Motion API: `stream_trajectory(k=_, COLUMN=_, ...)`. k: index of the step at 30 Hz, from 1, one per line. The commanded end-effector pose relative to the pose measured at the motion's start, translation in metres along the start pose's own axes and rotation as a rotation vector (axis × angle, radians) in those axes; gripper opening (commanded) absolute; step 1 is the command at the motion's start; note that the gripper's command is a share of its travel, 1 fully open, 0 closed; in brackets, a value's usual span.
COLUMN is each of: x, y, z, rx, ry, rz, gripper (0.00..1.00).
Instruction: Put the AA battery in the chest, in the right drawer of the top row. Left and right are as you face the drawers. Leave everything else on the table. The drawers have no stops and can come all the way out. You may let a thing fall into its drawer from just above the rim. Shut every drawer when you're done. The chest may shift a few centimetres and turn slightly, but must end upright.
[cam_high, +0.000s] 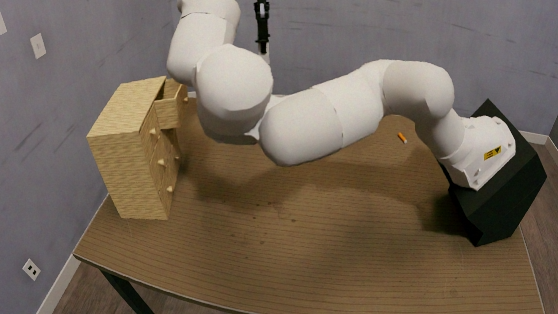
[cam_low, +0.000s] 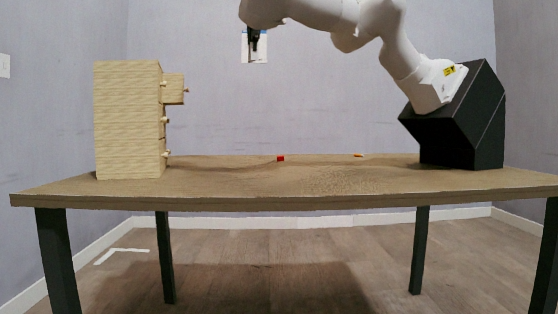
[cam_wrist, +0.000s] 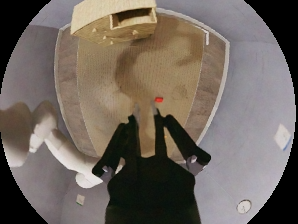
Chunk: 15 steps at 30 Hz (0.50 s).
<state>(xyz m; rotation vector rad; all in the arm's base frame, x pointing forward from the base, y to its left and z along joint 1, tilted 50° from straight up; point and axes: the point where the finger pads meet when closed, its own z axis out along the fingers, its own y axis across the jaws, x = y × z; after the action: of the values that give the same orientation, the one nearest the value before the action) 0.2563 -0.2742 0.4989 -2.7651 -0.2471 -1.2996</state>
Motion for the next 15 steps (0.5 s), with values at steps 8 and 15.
stream_trajectory(k=8, x=-0.0013, y=-0.0012, z=-0.0008, rx=0.002, ry=-0.010, rz=0.032, gripper=0.28)
stream_trajectory(k=15, x=-0.0017, y=-0.0012, z=-0.0014, rx=0.001, ry=-0.012, rz=0.037, gripper=0.28)
